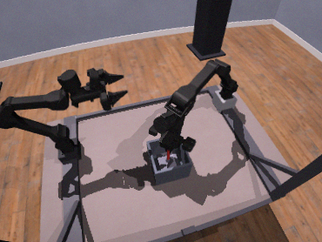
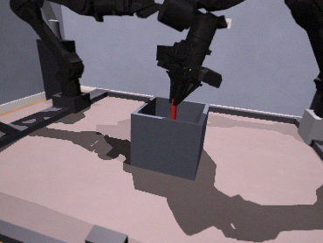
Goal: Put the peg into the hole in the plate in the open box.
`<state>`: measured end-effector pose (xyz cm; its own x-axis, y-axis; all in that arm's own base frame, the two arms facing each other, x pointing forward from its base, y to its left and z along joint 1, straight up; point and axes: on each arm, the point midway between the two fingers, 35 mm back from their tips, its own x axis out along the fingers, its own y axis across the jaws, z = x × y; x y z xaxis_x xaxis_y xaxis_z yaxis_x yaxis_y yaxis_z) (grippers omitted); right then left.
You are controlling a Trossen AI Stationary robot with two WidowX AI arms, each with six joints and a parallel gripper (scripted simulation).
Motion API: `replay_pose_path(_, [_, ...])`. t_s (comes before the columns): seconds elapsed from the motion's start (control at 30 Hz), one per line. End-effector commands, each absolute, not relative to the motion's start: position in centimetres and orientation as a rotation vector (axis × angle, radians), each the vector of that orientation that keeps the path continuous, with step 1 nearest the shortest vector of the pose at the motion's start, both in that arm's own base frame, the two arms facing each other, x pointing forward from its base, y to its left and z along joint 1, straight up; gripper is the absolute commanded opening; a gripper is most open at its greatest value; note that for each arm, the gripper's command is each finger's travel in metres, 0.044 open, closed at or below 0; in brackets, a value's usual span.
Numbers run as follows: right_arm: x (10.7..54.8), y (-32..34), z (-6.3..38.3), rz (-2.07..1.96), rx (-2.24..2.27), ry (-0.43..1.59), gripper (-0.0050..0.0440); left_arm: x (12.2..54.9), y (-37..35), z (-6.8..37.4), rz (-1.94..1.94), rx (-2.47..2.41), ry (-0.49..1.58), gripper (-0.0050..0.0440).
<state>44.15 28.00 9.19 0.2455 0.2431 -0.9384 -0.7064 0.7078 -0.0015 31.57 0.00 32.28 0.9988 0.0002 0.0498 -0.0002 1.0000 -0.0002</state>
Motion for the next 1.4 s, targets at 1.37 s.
replay_pose_path(1.37, [44.3, 27.9, 9.4, 0.679, -0.463, 1.107, -0.0050, 31.3, 0.0, 32.9, 0.000, -0.002, -0.068, 0.0440])
